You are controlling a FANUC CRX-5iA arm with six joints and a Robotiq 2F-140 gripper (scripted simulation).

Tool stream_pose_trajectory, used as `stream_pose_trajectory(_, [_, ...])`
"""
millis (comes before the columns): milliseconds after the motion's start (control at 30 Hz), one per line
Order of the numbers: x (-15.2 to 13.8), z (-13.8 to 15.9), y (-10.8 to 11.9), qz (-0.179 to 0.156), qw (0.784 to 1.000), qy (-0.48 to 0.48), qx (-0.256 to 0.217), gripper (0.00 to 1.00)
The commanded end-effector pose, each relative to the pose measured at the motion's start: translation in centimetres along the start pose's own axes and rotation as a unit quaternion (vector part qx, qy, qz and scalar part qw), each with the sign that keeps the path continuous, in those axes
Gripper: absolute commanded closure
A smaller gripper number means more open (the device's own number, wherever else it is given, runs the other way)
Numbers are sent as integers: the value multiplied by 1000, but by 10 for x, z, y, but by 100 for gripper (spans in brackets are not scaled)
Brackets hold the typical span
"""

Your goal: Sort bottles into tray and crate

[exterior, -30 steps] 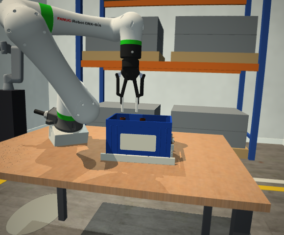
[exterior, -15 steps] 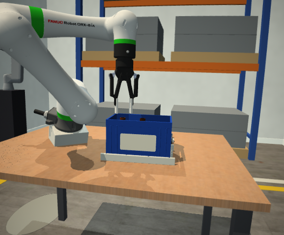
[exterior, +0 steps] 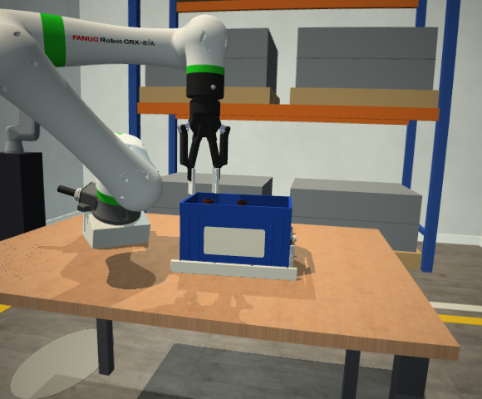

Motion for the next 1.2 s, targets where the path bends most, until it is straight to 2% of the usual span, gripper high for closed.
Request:
stream_pose_trajectory(0, [1,-1,0,0,1000,22,-1,62])
stream_pose_trajectory(200, [2,-2,1,0,998,61,-2,62])
stream_pose_trajectory(833, [2,-2,1,0,996,88,-3,62])
stream_pose_trajectory(1167, [1,-1,-17,0,996,88,-3,62])
Point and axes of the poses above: the point where the finger pads meet when closed, its own y axis back along the fingers, its own x axis across the jaws, z = x × y, the point moved 1 cm from there along y, back along the fingers, and after that the axes turned 10 degrees about -y, right-handed, at the moved point
